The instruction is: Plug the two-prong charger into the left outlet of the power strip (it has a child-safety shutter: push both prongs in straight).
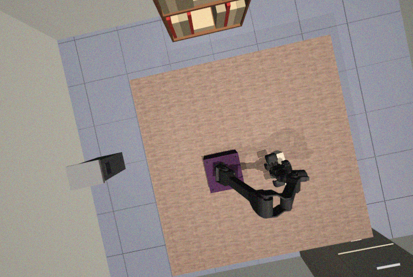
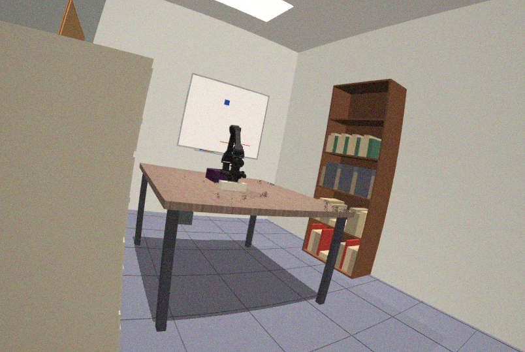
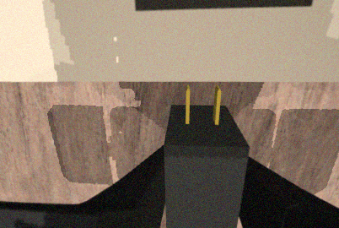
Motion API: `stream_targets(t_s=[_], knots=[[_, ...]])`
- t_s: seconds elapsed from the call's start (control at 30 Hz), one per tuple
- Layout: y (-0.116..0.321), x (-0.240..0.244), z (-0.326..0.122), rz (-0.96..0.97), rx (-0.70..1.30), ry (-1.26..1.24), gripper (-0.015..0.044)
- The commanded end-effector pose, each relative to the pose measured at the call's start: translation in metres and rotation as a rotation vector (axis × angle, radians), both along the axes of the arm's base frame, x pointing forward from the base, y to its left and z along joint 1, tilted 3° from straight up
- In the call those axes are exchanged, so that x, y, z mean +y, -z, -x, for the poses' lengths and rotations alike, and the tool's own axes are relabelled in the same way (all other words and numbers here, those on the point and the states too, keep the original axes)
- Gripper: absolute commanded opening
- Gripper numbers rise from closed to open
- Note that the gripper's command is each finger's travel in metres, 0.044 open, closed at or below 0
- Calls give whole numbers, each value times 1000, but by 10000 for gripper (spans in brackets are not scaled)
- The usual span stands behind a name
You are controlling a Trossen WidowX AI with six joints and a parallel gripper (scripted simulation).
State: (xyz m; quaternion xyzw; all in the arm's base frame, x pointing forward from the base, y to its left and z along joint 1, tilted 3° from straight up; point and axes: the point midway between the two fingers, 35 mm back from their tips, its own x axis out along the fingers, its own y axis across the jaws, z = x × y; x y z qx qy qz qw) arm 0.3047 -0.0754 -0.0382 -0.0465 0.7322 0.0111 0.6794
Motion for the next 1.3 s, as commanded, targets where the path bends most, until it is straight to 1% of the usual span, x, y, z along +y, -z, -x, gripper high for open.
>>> stream_targets(t_s=[0.0, 1.27], knots=[[0, -1, -1, 4, 2, -5, 0], [-1, -1, -8, 4, 1, -5, 0]])
